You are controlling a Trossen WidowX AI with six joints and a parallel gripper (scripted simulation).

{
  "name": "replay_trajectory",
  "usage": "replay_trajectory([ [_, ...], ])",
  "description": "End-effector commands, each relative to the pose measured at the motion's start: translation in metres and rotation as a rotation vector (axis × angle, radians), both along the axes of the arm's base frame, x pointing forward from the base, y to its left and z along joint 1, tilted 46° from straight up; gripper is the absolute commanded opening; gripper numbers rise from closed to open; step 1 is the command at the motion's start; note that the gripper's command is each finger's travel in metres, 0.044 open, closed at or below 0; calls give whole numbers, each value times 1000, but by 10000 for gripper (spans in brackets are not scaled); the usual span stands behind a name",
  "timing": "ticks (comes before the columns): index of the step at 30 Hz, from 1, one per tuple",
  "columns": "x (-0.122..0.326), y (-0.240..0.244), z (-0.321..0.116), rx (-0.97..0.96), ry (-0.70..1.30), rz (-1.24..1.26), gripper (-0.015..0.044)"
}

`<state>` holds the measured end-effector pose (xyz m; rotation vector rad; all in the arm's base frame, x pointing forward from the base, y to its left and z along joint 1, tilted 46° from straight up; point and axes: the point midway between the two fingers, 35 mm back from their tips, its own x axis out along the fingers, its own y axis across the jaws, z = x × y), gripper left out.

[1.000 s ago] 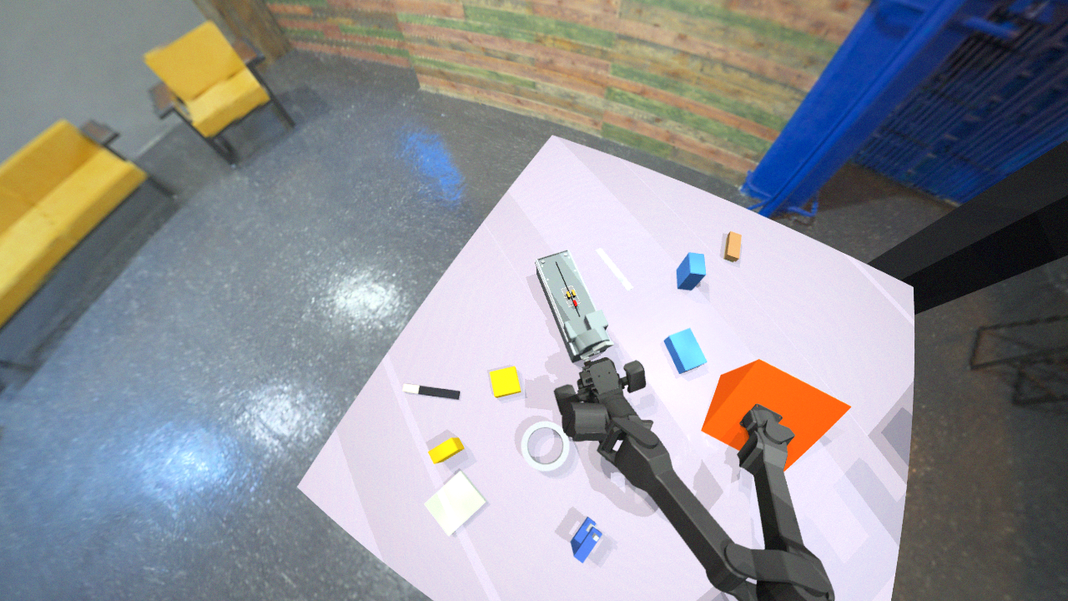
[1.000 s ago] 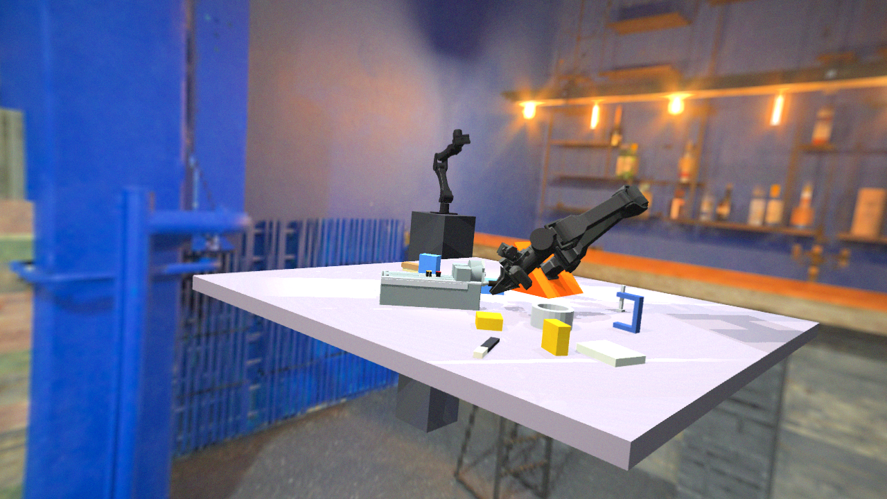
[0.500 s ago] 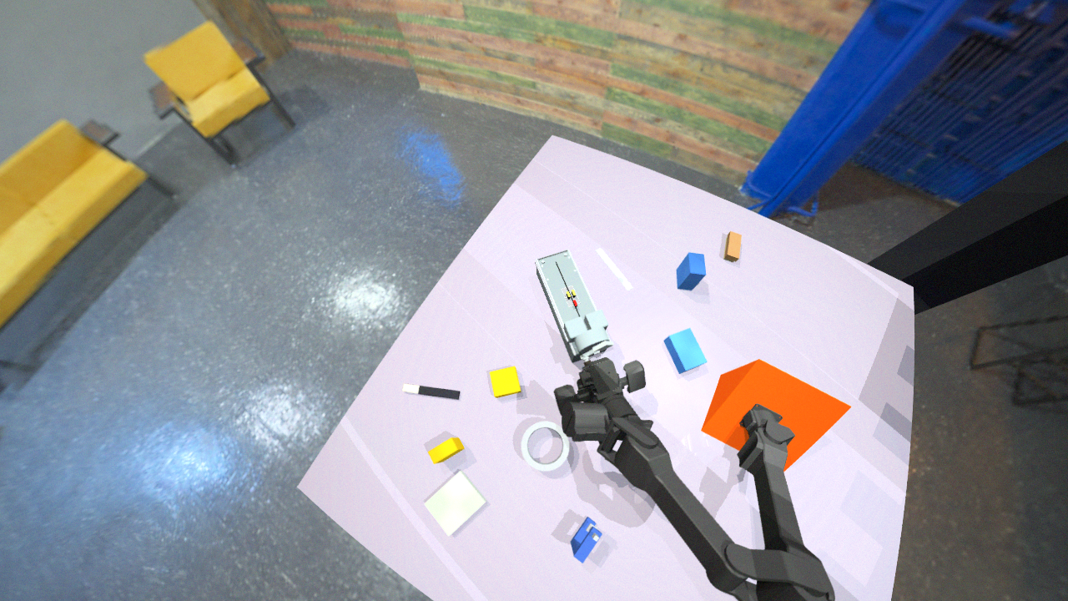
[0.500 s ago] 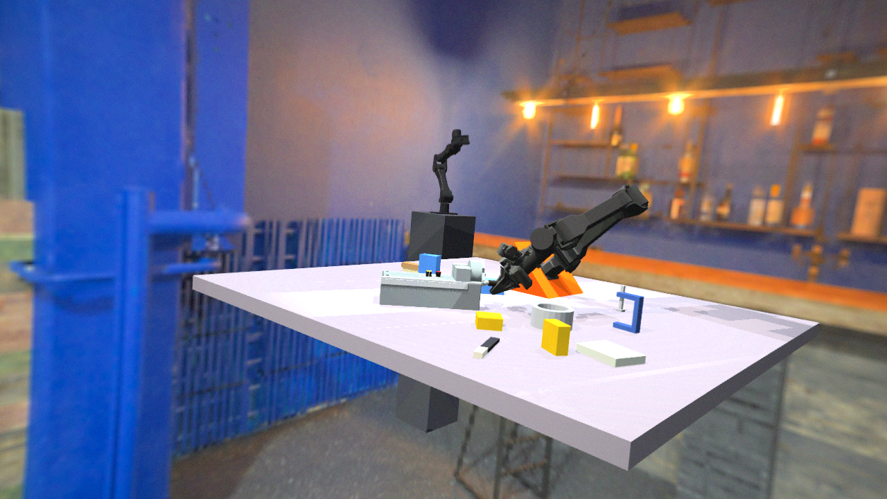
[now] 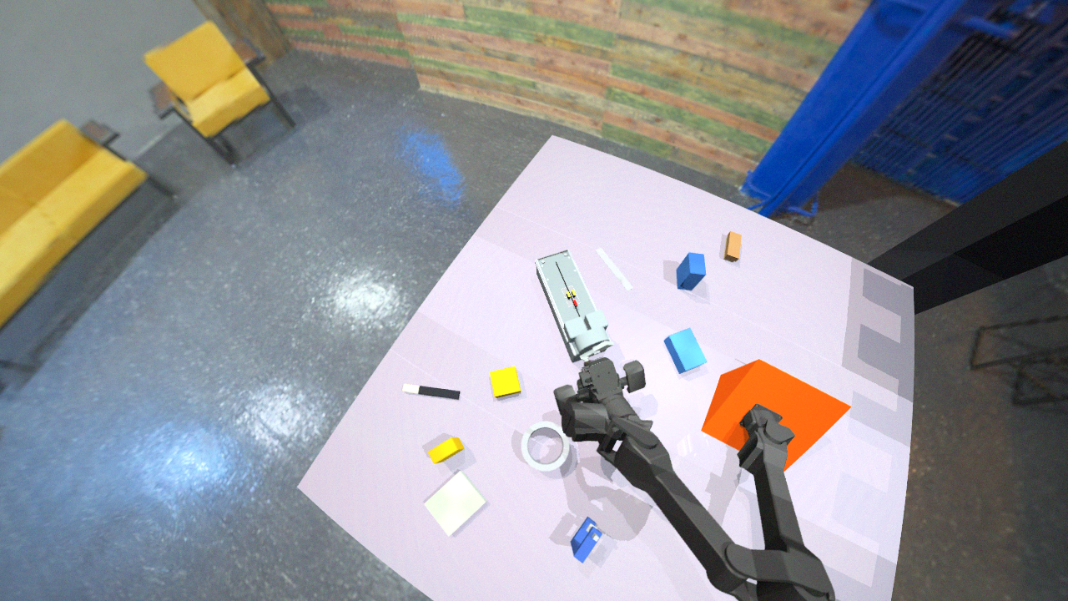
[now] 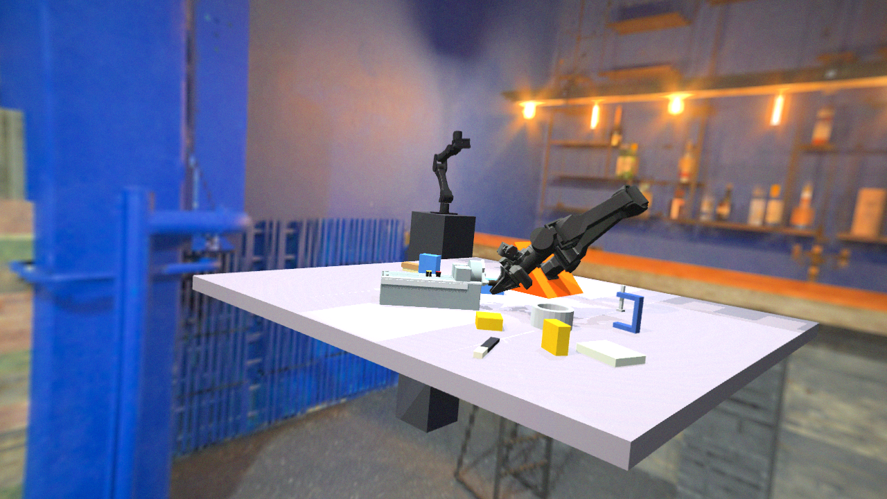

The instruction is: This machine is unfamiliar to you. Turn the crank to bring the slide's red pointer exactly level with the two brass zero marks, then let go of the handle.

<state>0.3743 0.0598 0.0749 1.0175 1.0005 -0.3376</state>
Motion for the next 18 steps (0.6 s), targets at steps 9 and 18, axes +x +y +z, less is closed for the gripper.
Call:
replay_trajectory([
  [9,3,-3,9,-1,-23,-4,0],
  [18,3,-4,10,-1,-23,-4,0],
])
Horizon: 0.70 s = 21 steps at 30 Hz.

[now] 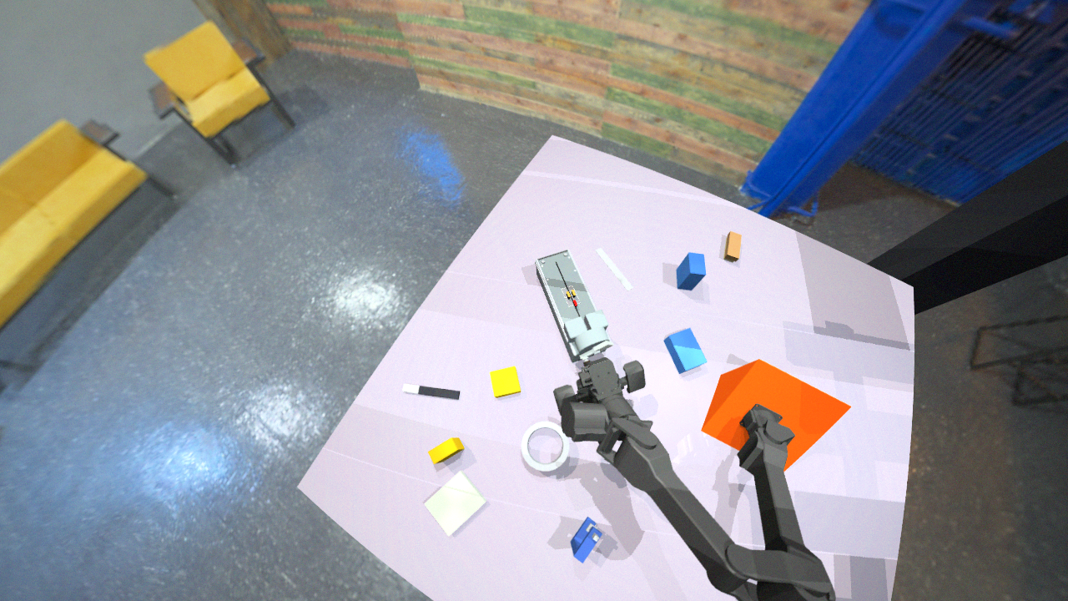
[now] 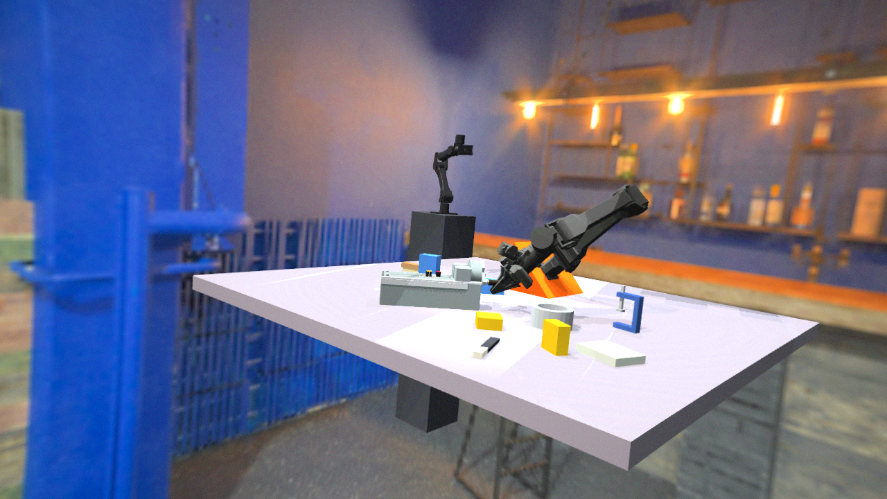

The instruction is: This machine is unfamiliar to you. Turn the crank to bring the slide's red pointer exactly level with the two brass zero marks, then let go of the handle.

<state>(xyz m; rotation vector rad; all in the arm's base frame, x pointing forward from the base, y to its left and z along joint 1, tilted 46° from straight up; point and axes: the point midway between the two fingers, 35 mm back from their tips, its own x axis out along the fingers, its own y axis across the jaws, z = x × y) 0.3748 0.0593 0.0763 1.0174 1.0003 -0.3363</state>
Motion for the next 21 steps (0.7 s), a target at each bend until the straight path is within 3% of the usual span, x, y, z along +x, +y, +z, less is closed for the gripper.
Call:
replay_trajectory([
  [1,3,-3,8,-1,-23,-5,0],
  [21,3,-5,11,-1,-23,-5,0],
])
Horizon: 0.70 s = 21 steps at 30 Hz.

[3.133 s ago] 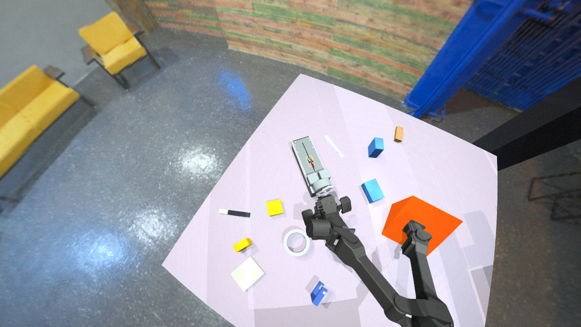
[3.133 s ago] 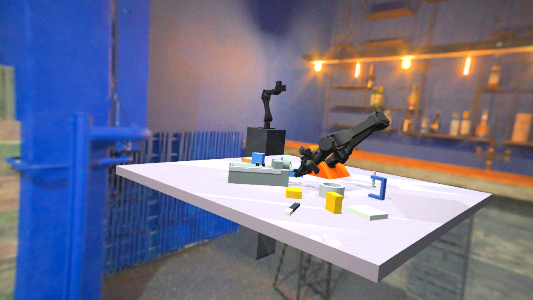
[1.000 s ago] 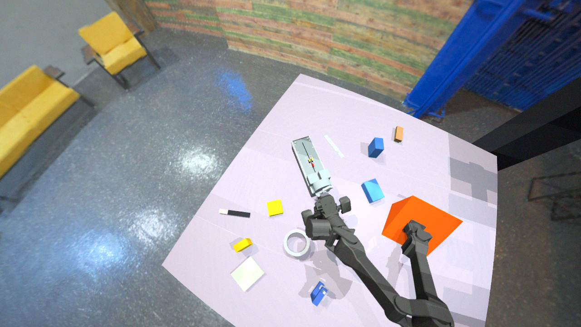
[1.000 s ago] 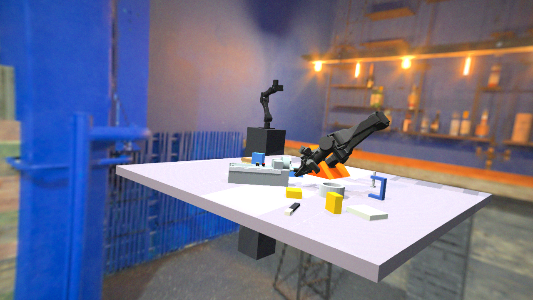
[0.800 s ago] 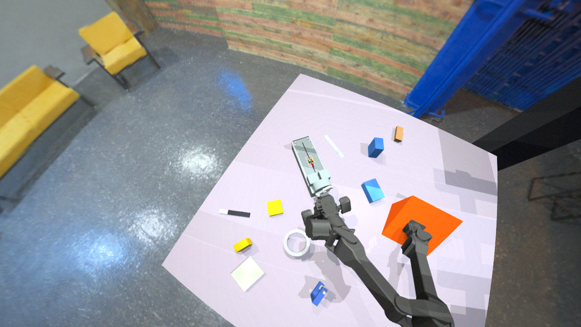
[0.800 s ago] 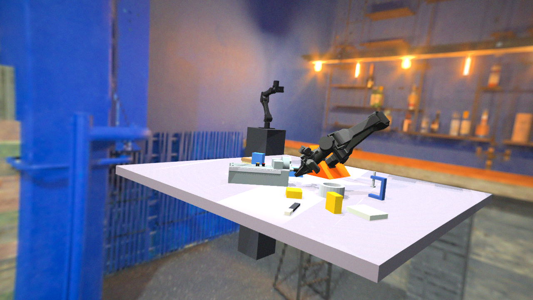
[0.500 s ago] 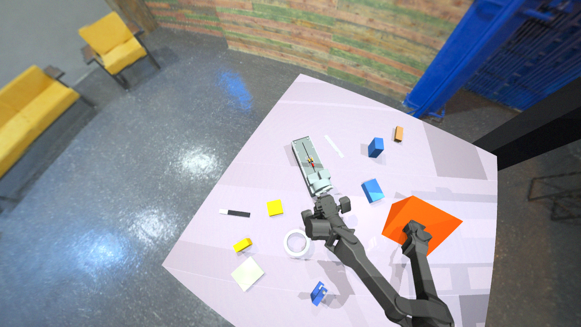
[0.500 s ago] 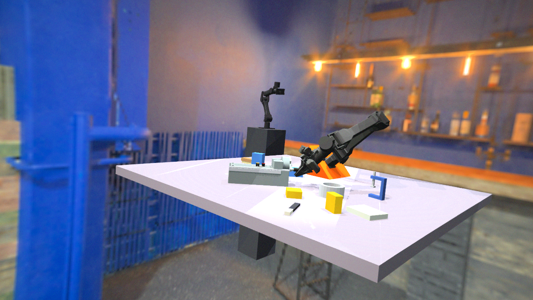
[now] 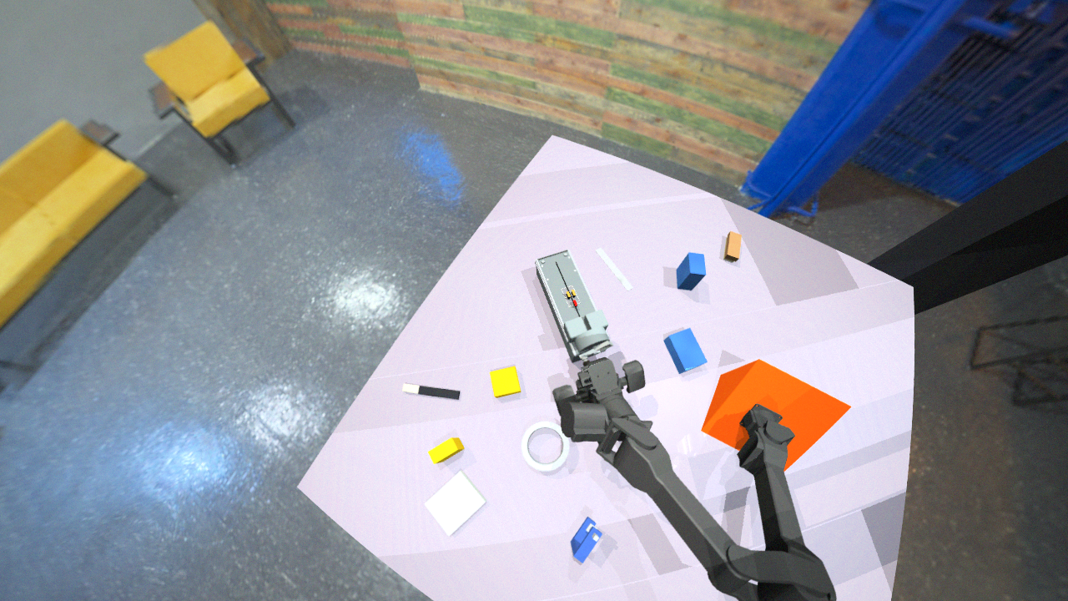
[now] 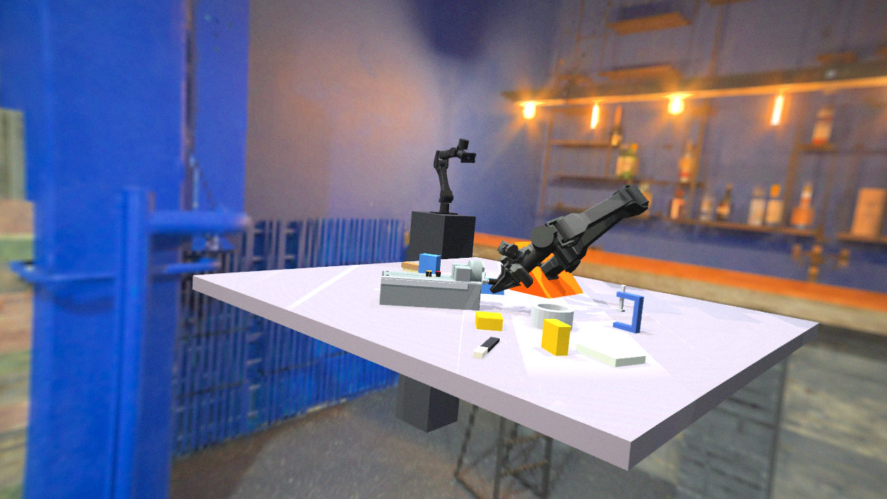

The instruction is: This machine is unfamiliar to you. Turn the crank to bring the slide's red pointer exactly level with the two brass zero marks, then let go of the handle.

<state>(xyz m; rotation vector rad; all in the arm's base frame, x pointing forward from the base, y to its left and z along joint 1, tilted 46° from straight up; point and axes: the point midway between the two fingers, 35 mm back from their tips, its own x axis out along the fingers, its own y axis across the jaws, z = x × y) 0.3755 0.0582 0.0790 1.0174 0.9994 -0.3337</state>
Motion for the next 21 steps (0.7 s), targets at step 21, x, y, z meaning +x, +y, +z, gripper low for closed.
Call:
replay_trajectory([
  [21,2,-8,13,-2,-21,-6,0],
])
